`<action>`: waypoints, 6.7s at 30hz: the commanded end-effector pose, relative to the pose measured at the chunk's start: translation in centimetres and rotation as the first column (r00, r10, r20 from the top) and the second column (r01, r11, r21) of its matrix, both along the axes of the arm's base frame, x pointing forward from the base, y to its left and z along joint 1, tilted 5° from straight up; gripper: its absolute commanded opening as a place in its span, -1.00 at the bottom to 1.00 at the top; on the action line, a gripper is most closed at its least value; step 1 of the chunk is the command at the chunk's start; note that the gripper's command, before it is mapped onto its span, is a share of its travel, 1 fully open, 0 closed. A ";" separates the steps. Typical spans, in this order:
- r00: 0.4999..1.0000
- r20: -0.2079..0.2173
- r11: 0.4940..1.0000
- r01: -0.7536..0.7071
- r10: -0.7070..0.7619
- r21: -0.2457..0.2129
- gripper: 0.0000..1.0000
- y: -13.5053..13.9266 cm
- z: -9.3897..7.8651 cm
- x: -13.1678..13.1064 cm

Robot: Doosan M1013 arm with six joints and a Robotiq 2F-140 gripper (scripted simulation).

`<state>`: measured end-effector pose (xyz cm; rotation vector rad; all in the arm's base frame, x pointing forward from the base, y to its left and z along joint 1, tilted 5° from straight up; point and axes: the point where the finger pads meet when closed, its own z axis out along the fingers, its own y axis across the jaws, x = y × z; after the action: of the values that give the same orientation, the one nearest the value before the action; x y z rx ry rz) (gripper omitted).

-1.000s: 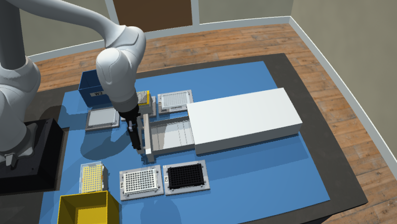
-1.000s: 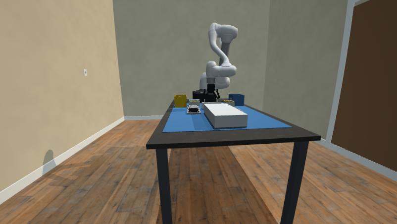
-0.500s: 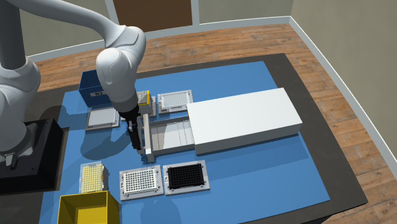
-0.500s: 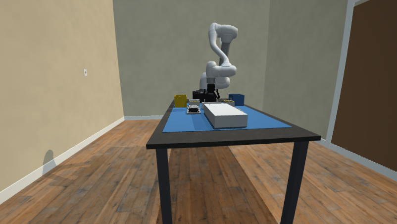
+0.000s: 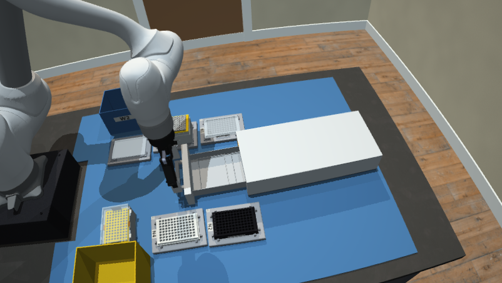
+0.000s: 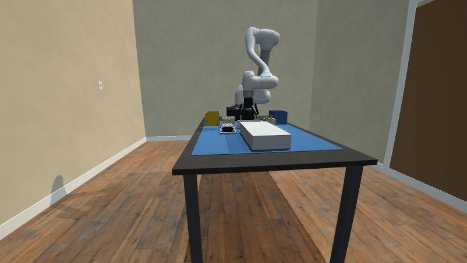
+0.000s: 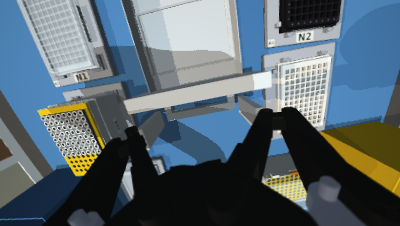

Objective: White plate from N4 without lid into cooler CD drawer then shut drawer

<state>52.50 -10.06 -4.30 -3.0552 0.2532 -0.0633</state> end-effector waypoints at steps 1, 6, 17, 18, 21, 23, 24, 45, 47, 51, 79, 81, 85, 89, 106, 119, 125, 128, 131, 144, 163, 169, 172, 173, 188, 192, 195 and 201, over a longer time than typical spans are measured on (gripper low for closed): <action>1.000 -0.005 1.000 -0.001 0.001 0.001 0.73 -0.1 0.6 -0.3; 1.000 -0.005 1.000 -0.001 0.001 0.001 0.73 -0.2 1.0 -0.3; 1.000 -0.005 1.000 -0.001 0.001 0.001 0.73 -0.3 2.4 -0.4; 1.000 -0.005 1.000 -0.001 0.001 0.001 0.73 -0.3 2.5 -0.4; 1.000 -0.005 1.000 -0.001 0.001 0.001 0.73 -0.3 2.9 -0.4; 1.000 -0.005 1.000 -0.001 0.001 0.001 0.73 -0.3 2.9 -0.4; 1.000 -0.005 1.000 -0.001 0.001 0.001 0.73 -0.3 3.1 -0.4; 1.000 -0.005 1.000 -0.001 0.001 0.001 0.73 -0.5 5.6 -0.5; 1.000 -0.005 1.000 -0.001 0.001 0.001 0.73 -0.5 5.9 -0.5; 1.000 -0.005 1.000 -0.001 0.001 0.001 0.73 -0.6 6.4 -0.6; 1.000 -0.005 1.000 -0.001 0.001 0.001 0.73 -0.8 9.6 -0.7; 1.000 -0.005 1.000 -0.001 0.001 0.001 0.73 -0.8 9.9 -0.7; 1.000 -0.005 1.000 -0.001 0.001 0.001 0.73 -0.8 9.9 -0.7; 1.000 -0.005 1.000 -0.001 0.001 0.001 0.73 -0.8 9.9 -0.7; 1.000 -0.005 1.000 -0.001 0.001 0.001 0.73 -0.8 9.9 -0.7; 1.000 -0.005 1.000 -0.001 0.001 0.001 0.73 -0.8 9.9 -0.7; 1.000 -0.005 1.000 -0.001 0.001 0.001 0.73 -0.8 9.9 -0.7; 1.000 -0.005 1.000 -0.001 0.001 0.001 0.73 -0.8 9.9 -0.7; 1.000 -0.005 1.000 -0.001 0.001 0.001 0.73 -0.8 9.9 -0.7; 1.000 -0.005 1.000 -0.001 0.001 0.001 0.73 -0.8 9.9 -0.7; 1.000 -0.005 1.000 -0.001 0.001 0.001 0.73 -0.8 9.9 -0.7; 1.000 -0.005 1.000 -0.001 0.001 0.001 0.73 -0.8 9.9 -0.7; 1.000 -0.005 1.000 -0.005 0.005 0.001 0.33 -2.0 9.9 -1.0; 1.000 -0.005 1.000 -0.005 0.005 0.001 0.33 -2.4 9.9 -1.1; 1.000 -0.005 1.000 -0.005 0.005 0.001 0.33 -7.4 9.7 -2.3; 1.000 -0.005 1.000 -0.005 0.005 0.001 0.33 -8.6 9.7 -2.6; 1.000 -0.005 1.000 -0.005 0.005 0.001 0.33 -9.4 9.6 -2.8; 1.000 -0.005 1.000 -0.005 0.005 0.001 0.33 -11.7 9.5 -3.4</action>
<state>49.31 -20.47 5.17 -3.0551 0.2539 -0.0600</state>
